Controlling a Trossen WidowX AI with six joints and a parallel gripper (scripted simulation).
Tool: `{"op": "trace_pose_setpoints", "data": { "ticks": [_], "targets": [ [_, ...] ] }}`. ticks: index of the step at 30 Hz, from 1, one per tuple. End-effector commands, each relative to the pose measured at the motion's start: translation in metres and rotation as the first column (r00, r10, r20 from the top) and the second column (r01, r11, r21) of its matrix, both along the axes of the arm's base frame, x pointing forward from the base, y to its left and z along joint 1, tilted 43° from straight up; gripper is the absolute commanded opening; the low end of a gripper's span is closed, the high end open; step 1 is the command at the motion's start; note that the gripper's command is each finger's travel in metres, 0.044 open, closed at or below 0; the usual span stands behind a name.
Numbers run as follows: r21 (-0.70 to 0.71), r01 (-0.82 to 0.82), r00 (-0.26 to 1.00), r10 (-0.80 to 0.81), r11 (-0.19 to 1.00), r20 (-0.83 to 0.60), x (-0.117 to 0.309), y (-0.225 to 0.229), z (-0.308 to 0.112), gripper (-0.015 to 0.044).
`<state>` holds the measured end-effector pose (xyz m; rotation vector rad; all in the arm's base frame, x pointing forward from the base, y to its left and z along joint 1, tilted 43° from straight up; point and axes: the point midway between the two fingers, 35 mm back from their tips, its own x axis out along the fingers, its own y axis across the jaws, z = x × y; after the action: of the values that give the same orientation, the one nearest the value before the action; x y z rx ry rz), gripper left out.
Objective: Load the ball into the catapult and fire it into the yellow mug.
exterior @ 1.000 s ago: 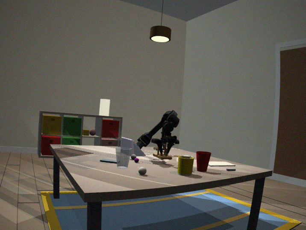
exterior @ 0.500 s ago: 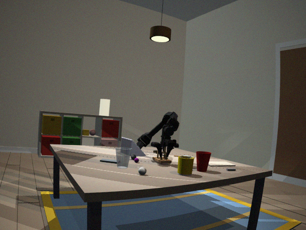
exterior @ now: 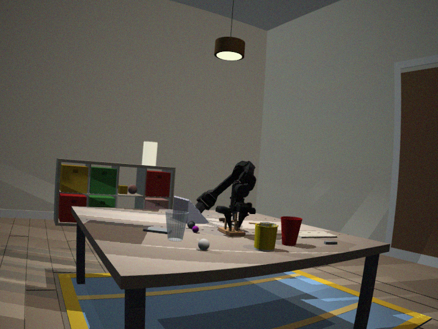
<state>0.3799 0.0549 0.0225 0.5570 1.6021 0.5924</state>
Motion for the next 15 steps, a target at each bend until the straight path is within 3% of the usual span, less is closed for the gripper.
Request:
{"op": "trace_pose_setpoints", "data": {
  "ticks": [1,15],
  "targets": [
    [0.000,-0.001,1.000,0.001,1.000,0.002,0.0005,-0.0007,0.0008,0.0053],
    [-0.001,0.000,1.000,0.000,1.000,0.002,0.0025,-0.0059,0.0063,0.0420]
  ]
}}
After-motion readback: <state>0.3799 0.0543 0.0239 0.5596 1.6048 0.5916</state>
